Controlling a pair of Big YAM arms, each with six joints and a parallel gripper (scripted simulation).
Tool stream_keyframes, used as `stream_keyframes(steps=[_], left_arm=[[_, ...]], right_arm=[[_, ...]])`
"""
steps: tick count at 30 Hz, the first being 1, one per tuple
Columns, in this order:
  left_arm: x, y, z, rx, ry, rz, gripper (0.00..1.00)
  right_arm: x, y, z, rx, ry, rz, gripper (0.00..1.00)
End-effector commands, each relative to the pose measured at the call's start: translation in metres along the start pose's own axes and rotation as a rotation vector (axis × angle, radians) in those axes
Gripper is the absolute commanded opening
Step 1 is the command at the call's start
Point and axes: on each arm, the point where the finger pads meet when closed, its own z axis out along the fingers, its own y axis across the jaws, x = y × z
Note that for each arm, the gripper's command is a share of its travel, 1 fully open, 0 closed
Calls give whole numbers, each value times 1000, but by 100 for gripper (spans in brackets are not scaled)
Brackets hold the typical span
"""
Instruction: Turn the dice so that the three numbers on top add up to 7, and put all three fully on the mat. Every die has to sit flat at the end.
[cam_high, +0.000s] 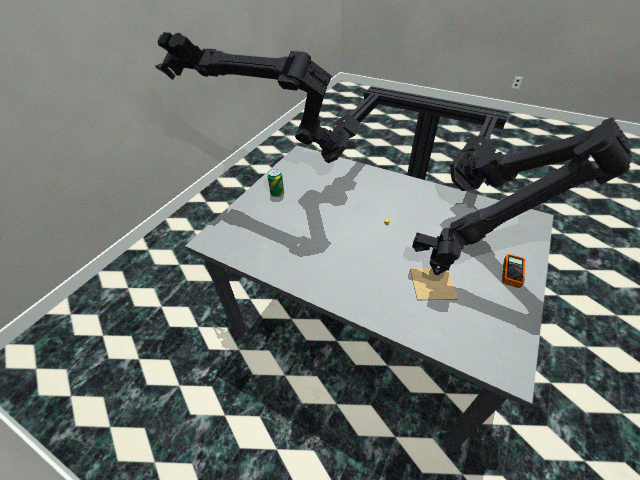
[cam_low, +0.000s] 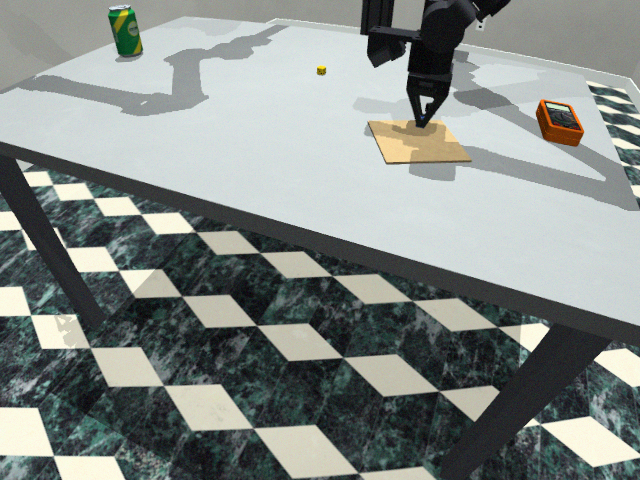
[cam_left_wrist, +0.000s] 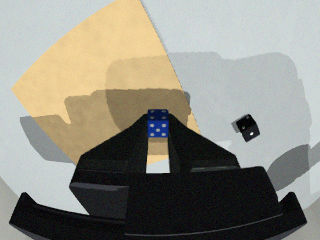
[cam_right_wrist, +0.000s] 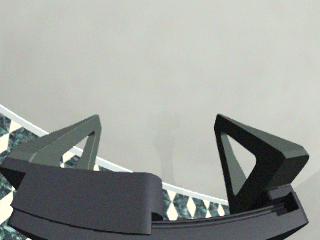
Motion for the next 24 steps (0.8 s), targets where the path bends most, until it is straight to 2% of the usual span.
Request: stream_keyframes(steps=[1, 24], left_arm=[[3, -4, 6, 11, 4, 1, 11], [4, -2, 6, 9, 4, 0, 11]], right_arm=[[-42, -5, -3, 11, -63, 0, 100], [-42, -5, -3, 11, -63, 0, 100]])
